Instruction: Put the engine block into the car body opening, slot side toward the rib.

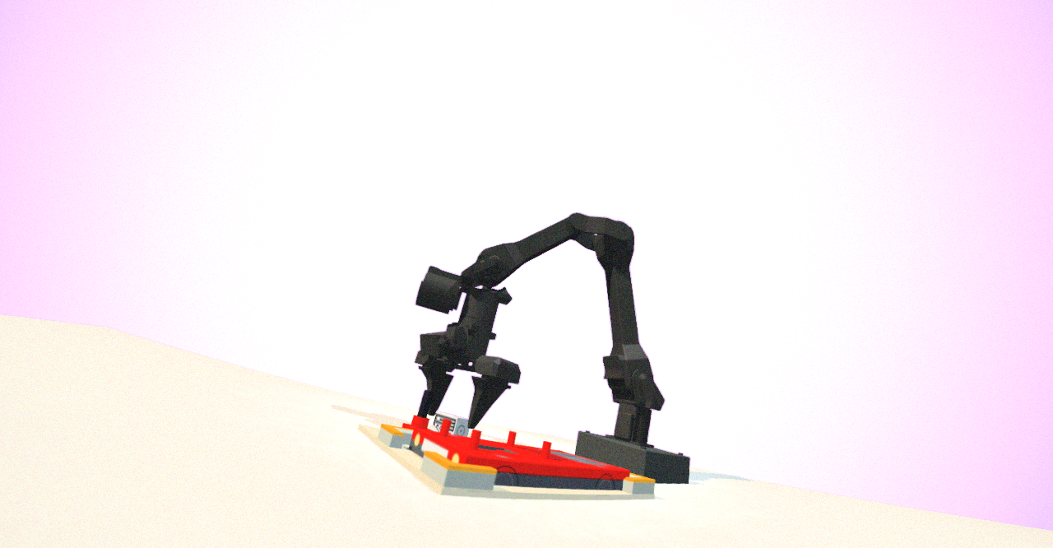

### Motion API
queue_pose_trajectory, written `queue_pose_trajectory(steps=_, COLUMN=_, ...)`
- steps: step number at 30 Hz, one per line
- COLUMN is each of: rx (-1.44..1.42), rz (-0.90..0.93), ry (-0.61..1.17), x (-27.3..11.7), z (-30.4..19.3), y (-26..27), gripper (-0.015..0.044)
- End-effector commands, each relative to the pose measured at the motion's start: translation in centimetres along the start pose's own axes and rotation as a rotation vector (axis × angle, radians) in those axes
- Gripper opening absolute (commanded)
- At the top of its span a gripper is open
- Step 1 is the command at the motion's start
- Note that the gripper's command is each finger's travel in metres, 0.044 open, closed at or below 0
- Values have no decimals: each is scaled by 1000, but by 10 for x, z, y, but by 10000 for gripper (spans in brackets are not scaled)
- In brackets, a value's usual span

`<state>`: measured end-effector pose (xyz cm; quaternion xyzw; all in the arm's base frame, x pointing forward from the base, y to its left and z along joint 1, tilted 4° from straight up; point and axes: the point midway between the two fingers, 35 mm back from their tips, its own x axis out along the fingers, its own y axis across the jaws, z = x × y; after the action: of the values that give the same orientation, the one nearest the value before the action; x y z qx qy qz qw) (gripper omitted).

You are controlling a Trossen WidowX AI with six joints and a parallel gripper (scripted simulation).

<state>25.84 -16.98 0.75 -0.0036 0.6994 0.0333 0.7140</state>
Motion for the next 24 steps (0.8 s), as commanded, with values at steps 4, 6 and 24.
queue_pose_trajectory(steps=4, rx=1, rz=5, ry=7, x=13, z=-3, y=2, gripper=440)
queue_pose_trajectory(steps=6, rx=1, rz=5, ry=7, x=13, z=-3, y=2, gripper=414)
queue_pose_trajectory(steps=24, rx=1, rz=5, ry=7, x=12, z=-3, y=2, gripper=98)
